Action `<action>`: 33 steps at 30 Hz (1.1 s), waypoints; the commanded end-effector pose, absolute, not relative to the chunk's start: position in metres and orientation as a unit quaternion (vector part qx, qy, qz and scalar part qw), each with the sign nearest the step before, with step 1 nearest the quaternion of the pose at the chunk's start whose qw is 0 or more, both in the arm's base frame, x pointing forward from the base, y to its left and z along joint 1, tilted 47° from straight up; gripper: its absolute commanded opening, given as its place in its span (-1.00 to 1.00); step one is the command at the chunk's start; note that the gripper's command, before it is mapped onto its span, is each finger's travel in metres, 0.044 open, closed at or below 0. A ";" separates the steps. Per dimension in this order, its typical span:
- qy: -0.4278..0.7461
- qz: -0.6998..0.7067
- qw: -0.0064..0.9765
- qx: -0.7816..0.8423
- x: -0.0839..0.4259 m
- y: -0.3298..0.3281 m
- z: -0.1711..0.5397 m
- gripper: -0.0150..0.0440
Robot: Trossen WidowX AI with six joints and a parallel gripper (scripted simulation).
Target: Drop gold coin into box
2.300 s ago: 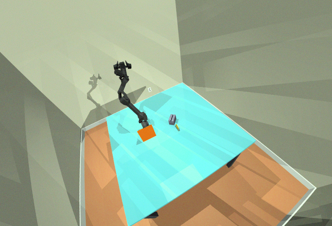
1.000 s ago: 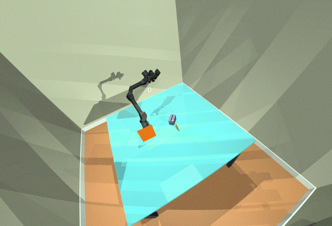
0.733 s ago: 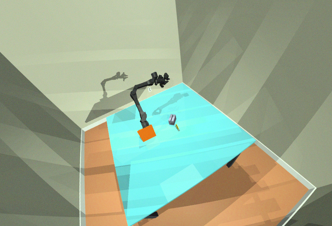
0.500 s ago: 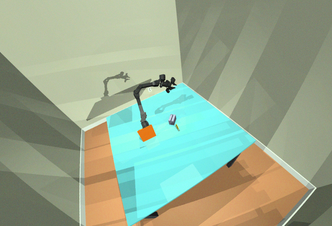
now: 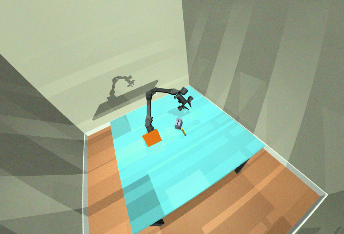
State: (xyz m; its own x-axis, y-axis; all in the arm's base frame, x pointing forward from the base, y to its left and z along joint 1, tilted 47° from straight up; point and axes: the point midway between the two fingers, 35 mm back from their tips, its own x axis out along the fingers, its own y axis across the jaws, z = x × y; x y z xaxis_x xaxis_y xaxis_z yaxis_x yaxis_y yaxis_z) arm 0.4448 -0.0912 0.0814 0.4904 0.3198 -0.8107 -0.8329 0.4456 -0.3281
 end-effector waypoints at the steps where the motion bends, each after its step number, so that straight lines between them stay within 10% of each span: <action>1: 0.356 0.448 0.741 -0.350 0.404 -0.107 0.027 0.05; 10: 0.284 0.593 0.710 -0.249 0.303 -0.108 -0.043 0.05; 33: 0.280 0.597 0.711 -0.245 0.303 -0.076 -0.083 0.05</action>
